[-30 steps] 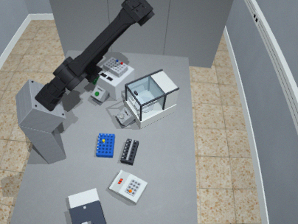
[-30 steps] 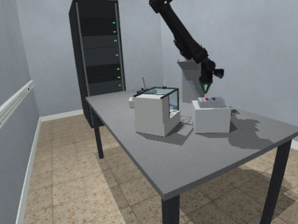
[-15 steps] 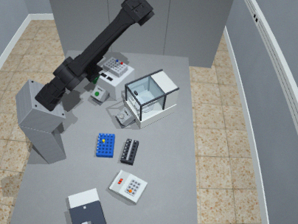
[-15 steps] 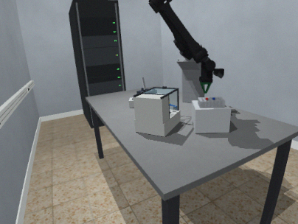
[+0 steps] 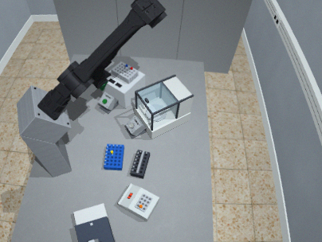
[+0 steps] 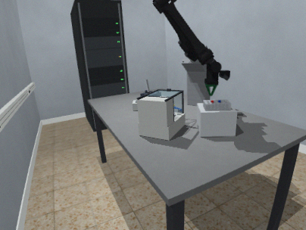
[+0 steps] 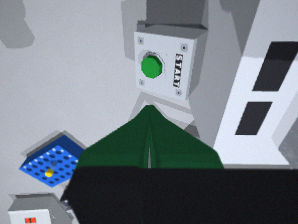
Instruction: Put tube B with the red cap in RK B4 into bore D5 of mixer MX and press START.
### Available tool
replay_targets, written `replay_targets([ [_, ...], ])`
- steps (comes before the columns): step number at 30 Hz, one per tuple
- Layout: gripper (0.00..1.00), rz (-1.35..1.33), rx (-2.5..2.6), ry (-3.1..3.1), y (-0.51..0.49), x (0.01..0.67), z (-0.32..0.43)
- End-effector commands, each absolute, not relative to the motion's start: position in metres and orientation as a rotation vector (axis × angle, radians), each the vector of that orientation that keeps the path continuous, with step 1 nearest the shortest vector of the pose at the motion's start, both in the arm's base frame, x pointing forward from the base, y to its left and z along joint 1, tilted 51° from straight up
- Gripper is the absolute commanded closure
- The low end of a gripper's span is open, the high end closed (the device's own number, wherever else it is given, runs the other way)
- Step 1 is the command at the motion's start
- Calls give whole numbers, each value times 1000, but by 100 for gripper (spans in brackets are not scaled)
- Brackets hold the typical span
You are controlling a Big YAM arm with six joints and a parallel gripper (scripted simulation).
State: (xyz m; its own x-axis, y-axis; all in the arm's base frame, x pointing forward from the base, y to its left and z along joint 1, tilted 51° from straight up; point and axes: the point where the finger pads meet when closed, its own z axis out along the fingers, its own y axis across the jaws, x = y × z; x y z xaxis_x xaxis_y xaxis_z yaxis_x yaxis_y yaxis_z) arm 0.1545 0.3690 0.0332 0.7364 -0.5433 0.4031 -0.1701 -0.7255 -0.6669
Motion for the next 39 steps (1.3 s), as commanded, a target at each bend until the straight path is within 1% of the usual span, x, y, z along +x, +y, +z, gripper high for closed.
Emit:
replay_targets([
  [1, 100, -790, -2314, 539, 369, 154, 35],
  [14, 100, -790, -2314, 539, 369, 154, 35],
  [39, 100, -798, -2317, 544, 386, 184, 9],
])
